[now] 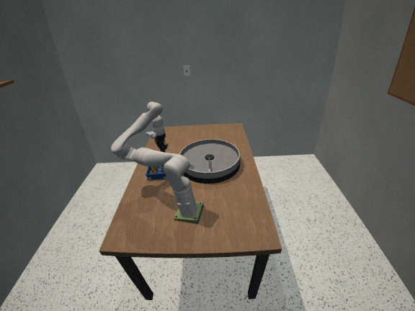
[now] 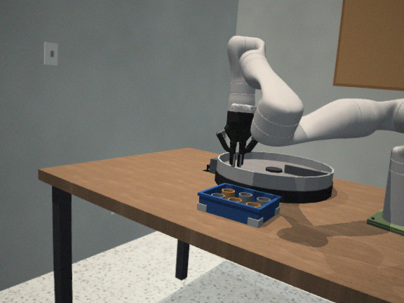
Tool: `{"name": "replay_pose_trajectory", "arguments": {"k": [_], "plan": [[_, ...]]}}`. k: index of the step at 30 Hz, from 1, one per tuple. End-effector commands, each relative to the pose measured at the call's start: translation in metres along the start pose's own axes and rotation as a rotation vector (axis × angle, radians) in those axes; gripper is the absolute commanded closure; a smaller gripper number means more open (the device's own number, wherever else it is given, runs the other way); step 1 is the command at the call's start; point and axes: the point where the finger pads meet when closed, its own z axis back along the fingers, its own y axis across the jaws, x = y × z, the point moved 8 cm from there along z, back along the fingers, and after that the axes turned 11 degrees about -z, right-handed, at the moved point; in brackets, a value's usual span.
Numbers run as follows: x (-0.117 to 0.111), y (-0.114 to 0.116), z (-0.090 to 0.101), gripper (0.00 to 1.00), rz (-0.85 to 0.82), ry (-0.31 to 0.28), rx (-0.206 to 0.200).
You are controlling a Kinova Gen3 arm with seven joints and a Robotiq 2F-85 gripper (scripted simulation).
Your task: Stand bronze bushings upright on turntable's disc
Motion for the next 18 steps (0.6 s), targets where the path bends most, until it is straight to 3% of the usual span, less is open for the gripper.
{"name": "replay_pose_trajectory", "arguments": {"k": [1, 18], "plan": [[-0.0009, 0.0019, -0.0012, 0.88, -0.004, 0.001, 0.0], [-0.0008, 0.0008, -0.0082, 0.88, -0.008, 0.002, 0.001]]}}
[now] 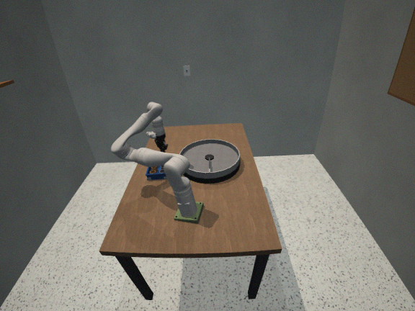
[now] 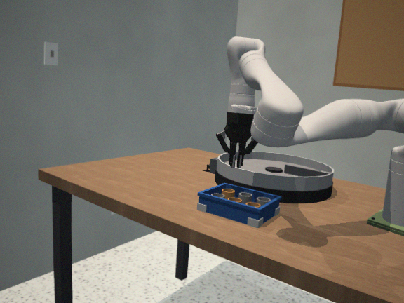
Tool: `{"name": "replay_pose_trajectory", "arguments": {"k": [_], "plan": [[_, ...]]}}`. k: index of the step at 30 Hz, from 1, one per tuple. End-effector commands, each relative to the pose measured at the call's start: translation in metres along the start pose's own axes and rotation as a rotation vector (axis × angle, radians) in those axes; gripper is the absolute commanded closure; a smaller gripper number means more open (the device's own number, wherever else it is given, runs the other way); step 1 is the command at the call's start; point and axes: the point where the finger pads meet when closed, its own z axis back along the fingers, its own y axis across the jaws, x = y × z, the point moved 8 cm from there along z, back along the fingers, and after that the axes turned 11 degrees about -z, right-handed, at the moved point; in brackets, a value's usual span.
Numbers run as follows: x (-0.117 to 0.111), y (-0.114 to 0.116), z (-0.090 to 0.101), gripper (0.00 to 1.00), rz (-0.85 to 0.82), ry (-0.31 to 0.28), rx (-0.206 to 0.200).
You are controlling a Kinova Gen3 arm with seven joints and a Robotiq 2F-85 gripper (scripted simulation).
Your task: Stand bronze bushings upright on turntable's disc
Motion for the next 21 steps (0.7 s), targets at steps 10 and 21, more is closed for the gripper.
{"name": "replay_pose_trajectory", "arguments": {"k": [10, 21], "plan": [[0.0, 0.001, -0.04, 0.88, -0.01, -0.001, 0.001], [0.0, 0.001, -0.061, 0.88, -0.01, -0.001, 0.001]]}}
